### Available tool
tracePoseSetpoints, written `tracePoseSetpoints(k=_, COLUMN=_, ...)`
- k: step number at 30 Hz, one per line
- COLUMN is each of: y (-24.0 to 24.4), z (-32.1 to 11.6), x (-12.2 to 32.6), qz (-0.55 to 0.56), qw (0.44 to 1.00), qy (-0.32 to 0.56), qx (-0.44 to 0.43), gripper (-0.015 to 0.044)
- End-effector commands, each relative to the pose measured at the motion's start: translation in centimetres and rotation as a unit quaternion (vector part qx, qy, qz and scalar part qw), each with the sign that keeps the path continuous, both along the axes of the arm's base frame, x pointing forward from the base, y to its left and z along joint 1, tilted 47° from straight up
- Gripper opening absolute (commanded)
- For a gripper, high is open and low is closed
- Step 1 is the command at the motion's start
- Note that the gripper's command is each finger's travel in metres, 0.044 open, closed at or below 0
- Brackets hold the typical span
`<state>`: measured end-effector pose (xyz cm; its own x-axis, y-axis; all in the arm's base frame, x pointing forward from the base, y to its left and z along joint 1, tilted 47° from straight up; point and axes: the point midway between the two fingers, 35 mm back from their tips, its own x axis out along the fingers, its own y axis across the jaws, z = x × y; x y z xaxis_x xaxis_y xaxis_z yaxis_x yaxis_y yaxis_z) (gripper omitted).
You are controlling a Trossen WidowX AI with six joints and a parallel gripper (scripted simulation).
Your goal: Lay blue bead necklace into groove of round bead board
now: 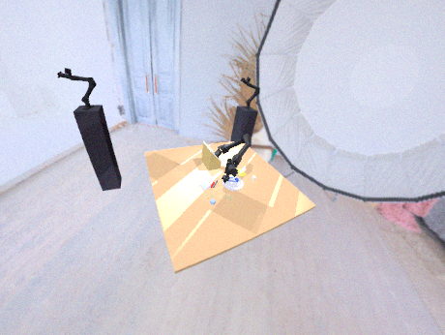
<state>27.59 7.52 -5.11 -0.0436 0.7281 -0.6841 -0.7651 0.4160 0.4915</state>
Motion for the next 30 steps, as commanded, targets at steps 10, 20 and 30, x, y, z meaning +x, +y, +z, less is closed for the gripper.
tracePoseSetpoints(k=10, y=0.0, z=0.0, x=0.0, qz=0.001, qw=1.000, qy=-0.001, qx=0.000, gripper=0.0440)
tracePoseSetpoints(k=20, y=-1.5, z=3.1, x=0.4, qz=0.047, qw=0.998, qy=-0.049, qx=0.003, gripper=0.0177)
tracePoseSetpoints(k=30, y=-0.8, z=2.4, x=0.5, qz=0.045, qw=0.998, qy=-0.052, qx=0.003, gripper=0.0120)
